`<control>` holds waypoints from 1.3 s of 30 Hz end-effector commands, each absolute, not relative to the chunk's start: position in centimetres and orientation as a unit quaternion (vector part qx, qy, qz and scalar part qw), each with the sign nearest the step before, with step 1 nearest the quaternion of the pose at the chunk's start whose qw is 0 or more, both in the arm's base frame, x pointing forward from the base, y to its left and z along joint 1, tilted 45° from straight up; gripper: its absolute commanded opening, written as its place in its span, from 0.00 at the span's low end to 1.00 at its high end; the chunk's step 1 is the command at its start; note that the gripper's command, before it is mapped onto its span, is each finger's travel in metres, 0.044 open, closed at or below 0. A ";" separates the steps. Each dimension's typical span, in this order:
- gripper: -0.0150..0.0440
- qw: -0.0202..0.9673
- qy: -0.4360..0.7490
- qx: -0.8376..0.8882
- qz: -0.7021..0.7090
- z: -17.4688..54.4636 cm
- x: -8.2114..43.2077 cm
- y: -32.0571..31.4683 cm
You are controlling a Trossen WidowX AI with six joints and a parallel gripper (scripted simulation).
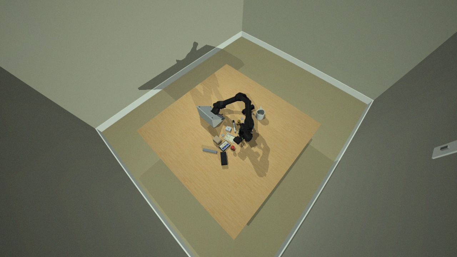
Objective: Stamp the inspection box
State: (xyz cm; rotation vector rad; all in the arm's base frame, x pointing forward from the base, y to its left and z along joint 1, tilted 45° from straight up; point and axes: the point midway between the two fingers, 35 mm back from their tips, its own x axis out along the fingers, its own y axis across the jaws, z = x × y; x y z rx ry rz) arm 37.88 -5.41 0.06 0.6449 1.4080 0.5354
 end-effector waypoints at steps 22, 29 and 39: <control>0.30 0.683 0.628 0.287 0.239 0.1 37.9 -5.4; 0.25 0.683 0.628 0.287 0.238 0.3 37.9 -5.7; 0.25 0.683 0.628 0.287 0.238 0.7 37.9 -6.0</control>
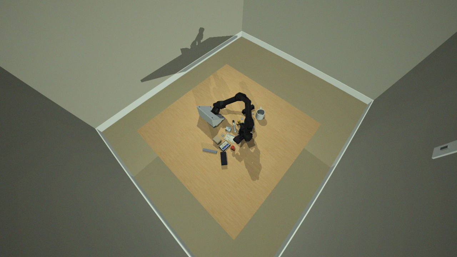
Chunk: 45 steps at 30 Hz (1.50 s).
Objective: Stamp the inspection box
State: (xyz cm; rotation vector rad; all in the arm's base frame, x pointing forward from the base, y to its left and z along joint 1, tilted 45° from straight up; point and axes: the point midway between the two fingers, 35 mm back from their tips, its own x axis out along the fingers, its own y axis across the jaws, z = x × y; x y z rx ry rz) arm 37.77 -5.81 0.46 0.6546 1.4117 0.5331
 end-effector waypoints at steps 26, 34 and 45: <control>0.25 0.683 0.628 0.287 0.237 1.5 37.9 -7.0; 0.25 0.683 0.628 0.286 0.237 1.8 37.8 -7.2; 0.25 0.683 0.629 0.286 0.237 2.2 37.8 -7.6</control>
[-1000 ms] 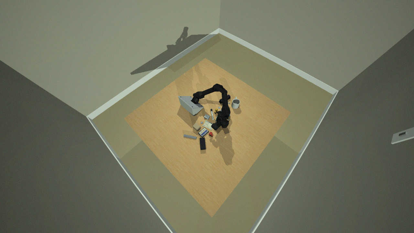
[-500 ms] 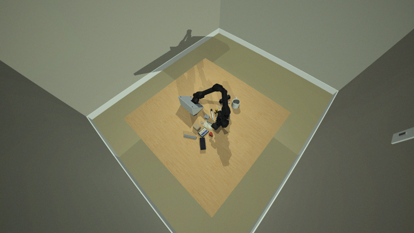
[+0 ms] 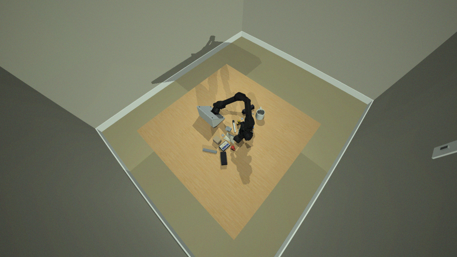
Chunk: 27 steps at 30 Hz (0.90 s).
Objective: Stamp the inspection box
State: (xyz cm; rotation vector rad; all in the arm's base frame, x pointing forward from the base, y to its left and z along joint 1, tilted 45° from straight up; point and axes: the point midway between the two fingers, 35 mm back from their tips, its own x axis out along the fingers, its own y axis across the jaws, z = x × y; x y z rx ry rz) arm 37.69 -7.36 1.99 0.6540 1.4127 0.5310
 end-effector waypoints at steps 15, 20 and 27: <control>0.25 0.683 0.629 0.286 0.237 2.7 37.7 -8.1; 0.25 0.683 0.629 0.286 0.237 2.9 37.7 -8.3; 0.25 0.683 0.629 0.286 0.237 3.1 37.7 -8.5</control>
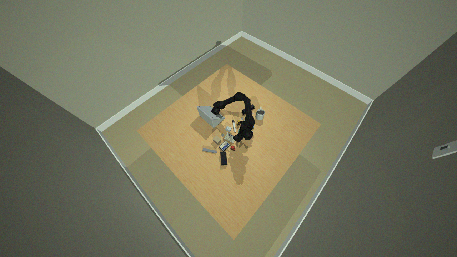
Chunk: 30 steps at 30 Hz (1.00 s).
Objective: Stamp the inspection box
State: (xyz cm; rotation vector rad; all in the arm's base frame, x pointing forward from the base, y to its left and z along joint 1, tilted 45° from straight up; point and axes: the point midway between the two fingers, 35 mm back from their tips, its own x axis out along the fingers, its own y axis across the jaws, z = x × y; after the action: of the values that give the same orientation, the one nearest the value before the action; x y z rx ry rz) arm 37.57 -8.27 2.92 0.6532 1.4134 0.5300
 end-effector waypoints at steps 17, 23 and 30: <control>0.25 0.683 0.629 0.286 0.236 3.8 37.5 -9.1; 0.25 0.683 0.629 0.286 0.236 4.0 37.5 -9.3; 0.25 0.683 0.629 0.286 0.236 4.2 37.4 -9.5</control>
State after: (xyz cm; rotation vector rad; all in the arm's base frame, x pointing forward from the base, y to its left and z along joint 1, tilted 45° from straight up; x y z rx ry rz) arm 37.37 -9.26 3.99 0.6527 1.4141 0.5294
